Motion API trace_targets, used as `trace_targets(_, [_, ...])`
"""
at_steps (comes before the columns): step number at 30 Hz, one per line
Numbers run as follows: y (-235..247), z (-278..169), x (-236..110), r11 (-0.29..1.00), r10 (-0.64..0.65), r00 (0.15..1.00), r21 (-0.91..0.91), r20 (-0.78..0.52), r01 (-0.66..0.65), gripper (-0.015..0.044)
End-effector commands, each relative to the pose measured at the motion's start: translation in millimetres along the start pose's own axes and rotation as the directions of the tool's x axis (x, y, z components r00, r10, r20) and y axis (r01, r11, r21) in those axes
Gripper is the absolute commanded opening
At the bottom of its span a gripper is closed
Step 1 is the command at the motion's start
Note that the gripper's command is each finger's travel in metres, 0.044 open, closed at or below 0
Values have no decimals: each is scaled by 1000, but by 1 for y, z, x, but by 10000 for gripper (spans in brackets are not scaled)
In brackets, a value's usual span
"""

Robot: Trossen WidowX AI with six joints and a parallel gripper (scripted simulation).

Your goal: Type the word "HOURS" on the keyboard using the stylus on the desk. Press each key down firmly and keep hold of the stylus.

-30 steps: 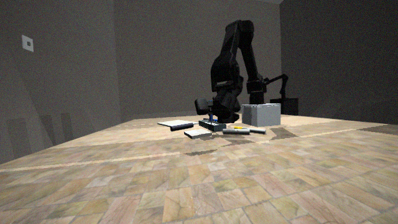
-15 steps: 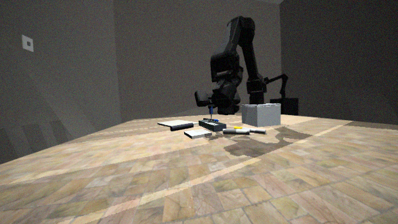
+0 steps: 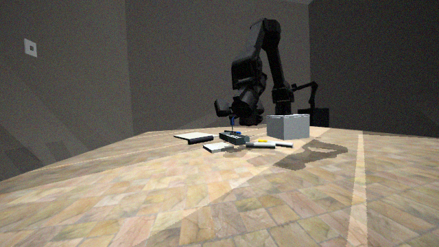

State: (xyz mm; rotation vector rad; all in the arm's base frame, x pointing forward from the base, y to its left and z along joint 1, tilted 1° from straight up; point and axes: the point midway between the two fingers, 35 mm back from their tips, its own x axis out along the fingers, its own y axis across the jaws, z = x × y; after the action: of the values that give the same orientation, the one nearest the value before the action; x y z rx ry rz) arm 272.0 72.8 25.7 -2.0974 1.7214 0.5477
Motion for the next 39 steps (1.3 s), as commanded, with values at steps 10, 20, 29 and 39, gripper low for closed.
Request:
trace_targets(10, [17, -29, 40, 1000, -2, 1000, -3, -3, 2, 0])
trace_targets(20, [33, -44, 63, 1000, 0, 1000, -1, -13, 0, 0])
trace_targets(29, [33, -27, 73, 1000, 0, 1000, -2, -13, 0, 0])
trace_targets(39, [34, -26, 74, 1000, 0, 1000, -2, -13, 0, 53])
